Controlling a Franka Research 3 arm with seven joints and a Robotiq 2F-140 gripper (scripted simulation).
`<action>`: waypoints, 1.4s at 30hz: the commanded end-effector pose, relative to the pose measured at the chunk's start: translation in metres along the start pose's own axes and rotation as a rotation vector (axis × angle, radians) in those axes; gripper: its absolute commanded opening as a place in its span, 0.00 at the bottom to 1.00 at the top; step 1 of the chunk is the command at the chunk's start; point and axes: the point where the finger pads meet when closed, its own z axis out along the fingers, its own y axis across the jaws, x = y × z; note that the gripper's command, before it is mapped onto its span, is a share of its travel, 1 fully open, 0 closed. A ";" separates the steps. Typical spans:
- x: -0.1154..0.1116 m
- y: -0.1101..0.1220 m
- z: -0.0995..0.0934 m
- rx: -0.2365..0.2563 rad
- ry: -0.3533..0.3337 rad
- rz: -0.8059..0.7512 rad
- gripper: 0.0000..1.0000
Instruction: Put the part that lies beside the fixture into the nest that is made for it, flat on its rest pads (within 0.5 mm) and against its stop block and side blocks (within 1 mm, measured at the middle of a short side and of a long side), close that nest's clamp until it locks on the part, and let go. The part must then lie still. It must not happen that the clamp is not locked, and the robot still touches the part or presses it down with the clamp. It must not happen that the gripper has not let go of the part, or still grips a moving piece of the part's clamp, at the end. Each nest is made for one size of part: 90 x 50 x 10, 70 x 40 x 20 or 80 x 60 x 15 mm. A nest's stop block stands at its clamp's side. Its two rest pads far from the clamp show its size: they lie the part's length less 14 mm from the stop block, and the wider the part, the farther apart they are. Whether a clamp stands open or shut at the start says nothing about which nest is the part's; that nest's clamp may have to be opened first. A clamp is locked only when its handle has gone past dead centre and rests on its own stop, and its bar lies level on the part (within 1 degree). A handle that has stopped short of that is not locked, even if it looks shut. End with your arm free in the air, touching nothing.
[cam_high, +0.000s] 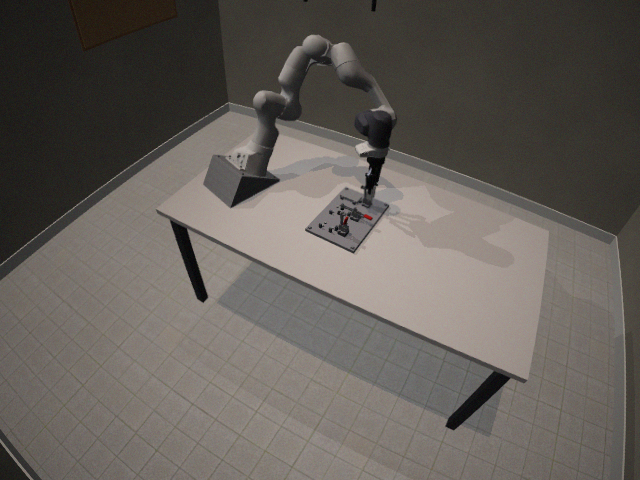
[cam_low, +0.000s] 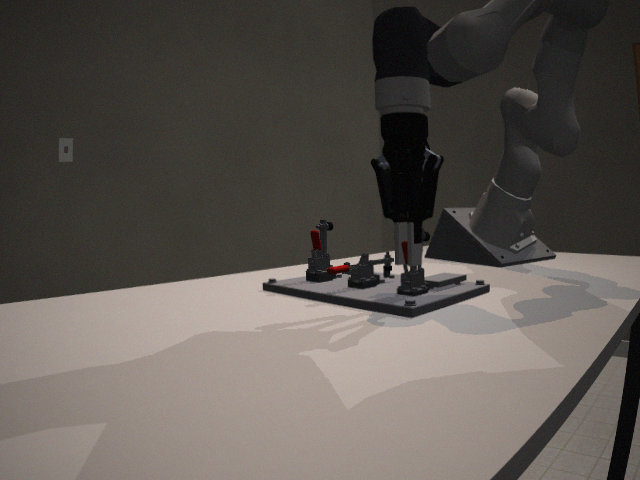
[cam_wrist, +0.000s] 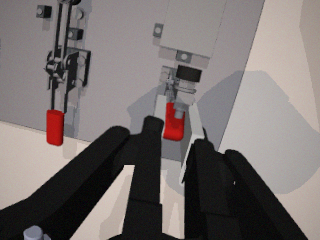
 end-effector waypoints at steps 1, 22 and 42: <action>-0.004 0.001 0.002 0.001 -0.003 -0.001 0.00; -0.021 0.001 0.007 0.001 -0.003 -0.001 0.00; -0.036 0.001 0.019 0.001 -0.003 -0.001 0.00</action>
